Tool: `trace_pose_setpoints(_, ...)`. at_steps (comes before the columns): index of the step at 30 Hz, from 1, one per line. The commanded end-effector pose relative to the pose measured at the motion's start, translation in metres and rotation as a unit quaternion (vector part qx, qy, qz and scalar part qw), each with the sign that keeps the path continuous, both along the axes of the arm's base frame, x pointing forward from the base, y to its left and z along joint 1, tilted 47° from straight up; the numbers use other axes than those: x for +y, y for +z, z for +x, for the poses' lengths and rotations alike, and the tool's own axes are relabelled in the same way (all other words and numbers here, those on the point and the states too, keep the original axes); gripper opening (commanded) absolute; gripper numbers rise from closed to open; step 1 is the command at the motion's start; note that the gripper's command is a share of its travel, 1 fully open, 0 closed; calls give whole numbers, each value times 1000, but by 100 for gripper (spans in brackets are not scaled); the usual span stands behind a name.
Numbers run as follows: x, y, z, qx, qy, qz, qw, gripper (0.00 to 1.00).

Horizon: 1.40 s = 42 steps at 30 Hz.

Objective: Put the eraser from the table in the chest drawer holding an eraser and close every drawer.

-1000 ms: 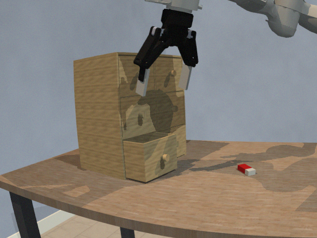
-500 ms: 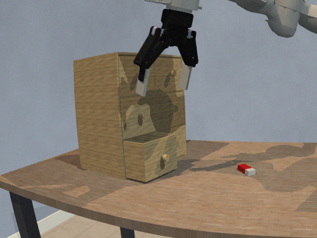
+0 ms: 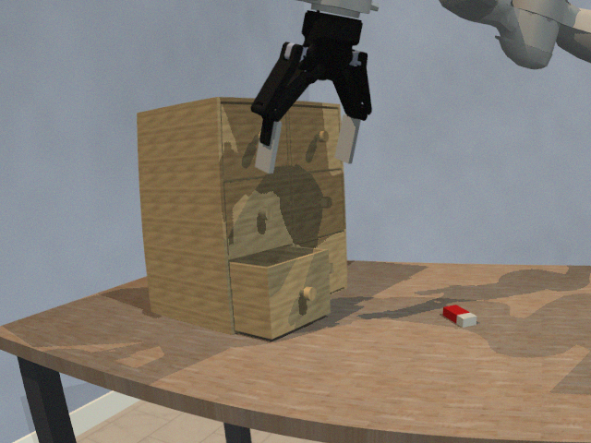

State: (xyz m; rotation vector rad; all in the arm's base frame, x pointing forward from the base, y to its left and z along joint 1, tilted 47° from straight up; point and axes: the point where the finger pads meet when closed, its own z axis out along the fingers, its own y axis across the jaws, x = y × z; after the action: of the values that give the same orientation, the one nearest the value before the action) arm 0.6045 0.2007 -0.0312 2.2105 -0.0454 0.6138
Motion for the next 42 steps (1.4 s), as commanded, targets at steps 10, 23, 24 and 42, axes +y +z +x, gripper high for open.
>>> trace_pose_setpoints(10,36,31,-55,95,-39,19,994,100)
trace_pose_setpoints(23,66,54,-101,170,-71,36,982,100)
trace_pose_setpoints(24,66,54,-101,170,-71,36,982,100)
trace_pose_setpoints(42,66,54,-101,170,-71,36,982,100)
